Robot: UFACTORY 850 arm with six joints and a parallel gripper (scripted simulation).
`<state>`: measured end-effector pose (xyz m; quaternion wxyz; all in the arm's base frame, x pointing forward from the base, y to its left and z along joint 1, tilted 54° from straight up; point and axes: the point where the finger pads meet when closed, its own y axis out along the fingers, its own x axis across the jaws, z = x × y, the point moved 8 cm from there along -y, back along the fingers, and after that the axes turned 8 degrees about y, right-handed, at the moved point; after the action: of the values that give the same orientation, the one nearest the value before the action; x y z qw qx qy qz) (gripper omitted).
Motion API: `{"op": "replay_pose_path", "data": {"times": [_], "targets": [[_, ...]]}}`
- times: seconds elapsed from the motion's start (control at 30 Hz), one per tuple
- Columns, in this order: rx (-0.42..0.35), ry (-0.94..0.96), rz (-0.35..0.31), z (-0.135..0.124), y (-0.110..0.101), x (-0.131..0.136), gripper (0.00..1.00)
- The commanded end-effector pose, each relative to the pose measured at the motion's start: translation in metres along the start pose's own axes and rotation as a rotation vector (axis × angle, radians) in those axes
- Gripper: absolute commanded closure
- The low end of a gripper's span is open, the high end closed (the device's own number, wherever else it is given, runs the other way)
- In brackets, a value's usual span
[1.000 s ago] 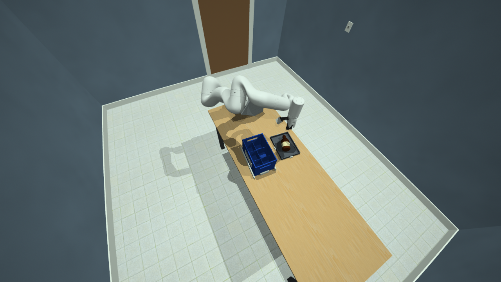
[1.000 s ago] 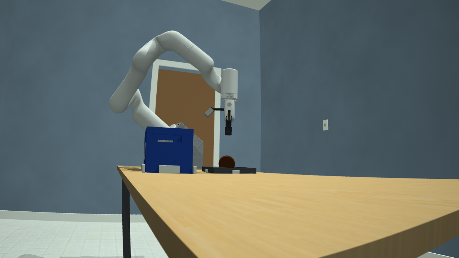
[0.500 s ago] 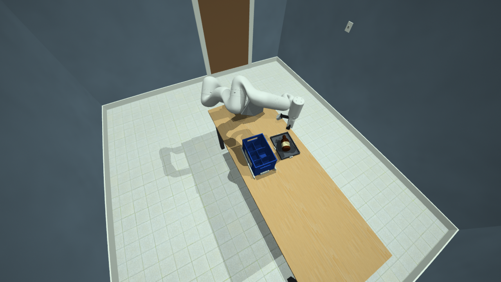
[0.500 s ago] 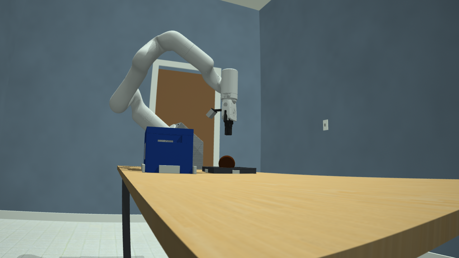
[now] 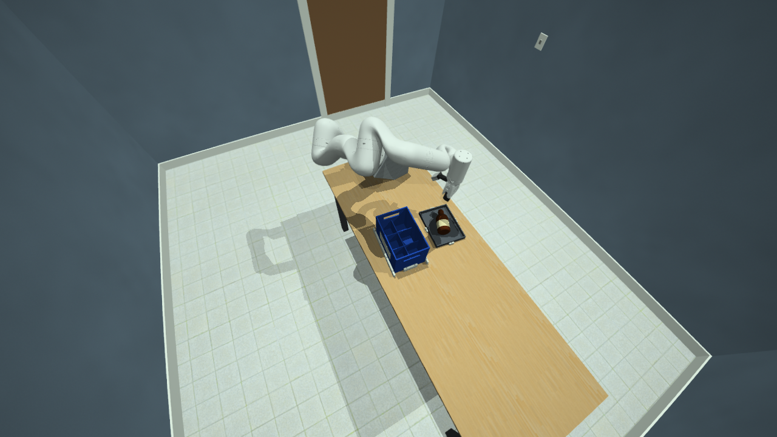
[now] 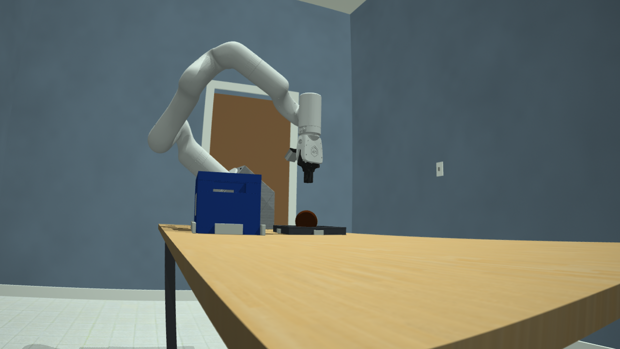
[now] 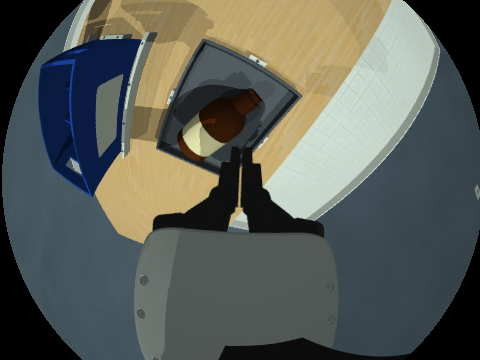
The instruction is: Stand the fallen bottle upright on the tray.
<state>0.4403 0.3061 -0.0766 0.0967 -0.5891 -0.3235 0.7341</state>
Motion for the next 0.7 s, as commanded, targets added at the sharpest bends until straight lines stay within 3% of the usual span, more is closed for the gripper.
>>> {"op": "replay_pose_path", "data": {"times": [0.0,0.67], "targets": [[-0.012,0.174,0.0,0.0003,-0.001,0.0002,1.0],[-0.012,0.655,-0.002,0.0001,-0.001,0.0003,1.0]]}}
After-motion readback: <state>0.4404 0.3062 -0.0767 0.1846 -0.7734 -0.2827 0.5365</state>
